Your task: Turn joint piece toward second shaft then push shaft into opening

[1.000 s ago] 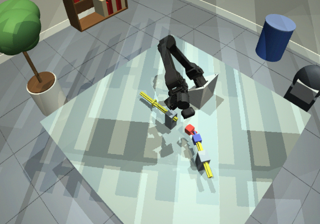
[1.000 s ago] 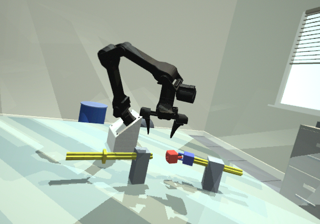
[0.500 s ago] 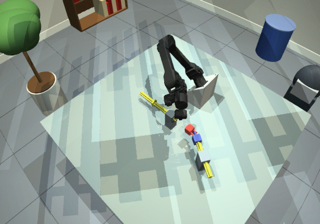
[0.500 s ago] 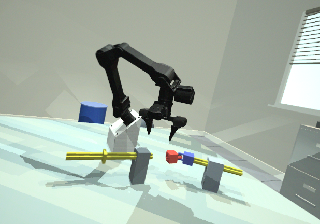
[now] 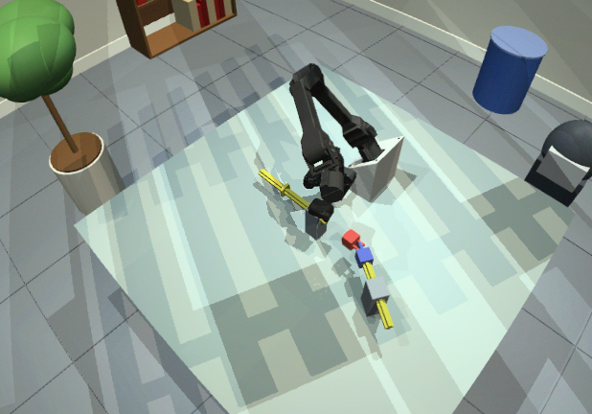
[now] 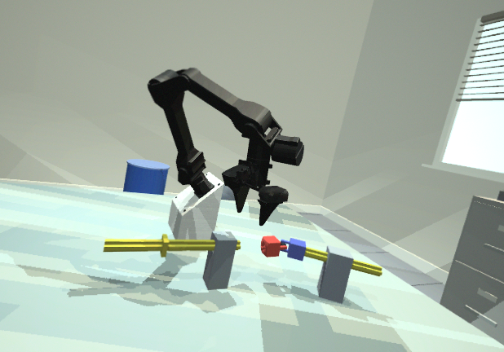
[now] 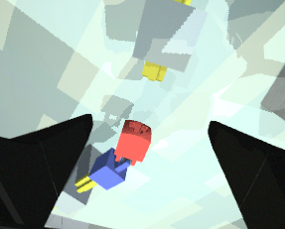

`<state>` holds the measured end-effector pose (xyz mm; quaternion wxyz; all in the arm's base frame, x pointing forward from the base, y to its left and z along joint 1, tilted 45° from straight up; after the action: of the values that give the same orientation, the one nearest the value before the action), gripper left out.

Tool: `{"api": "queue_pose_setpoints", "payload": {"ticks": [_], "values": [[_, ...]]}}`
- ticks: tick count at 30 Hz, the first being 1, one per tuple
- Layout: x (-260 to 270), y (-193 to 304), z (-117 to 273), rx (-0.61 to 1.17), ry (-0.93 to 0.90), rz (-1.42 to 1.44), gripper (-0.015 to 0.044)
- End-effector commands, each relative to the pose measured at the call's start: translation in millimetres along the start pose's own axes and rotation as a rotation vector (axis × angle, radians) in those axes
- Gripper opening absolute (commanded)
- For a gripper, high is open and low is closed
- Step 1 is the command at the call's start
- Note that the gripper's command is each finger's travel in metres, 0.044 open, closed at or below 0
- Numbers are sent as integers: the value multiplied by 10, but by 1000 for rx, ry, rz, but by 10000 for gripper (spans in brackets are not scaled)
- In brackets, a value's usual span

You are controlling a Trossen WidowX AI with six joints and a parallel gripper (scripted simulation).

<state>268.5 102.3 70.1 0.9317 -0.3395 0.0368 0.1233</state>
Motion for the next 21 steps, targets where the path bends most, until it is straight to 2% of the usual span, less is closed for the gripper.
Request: {"api": "queue_pose_setpoints", "payload": {"ticks": [1, 6, 13, 21], "values": [[-23, -24, -25, 12, 1, -141, 440], [-28, -35, -42, 19, 0, -281, 440], [-27, -36, -54, 19, -1, -286, 440], [-11, -63, -515, 20, -2, -286, 440]]}}
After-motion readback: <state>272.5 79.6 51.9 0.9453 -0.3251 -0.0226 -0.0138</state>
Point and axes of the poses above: the point midway between the two fingers, 35 mm back from their tips, its own z axis back along the fingers, its own x axis across the jaws, y = z × x, the point moved 8 cm from there along z, back along the fingers, and after that the axes turned 5 degrees about z, right-handed, at the moved point
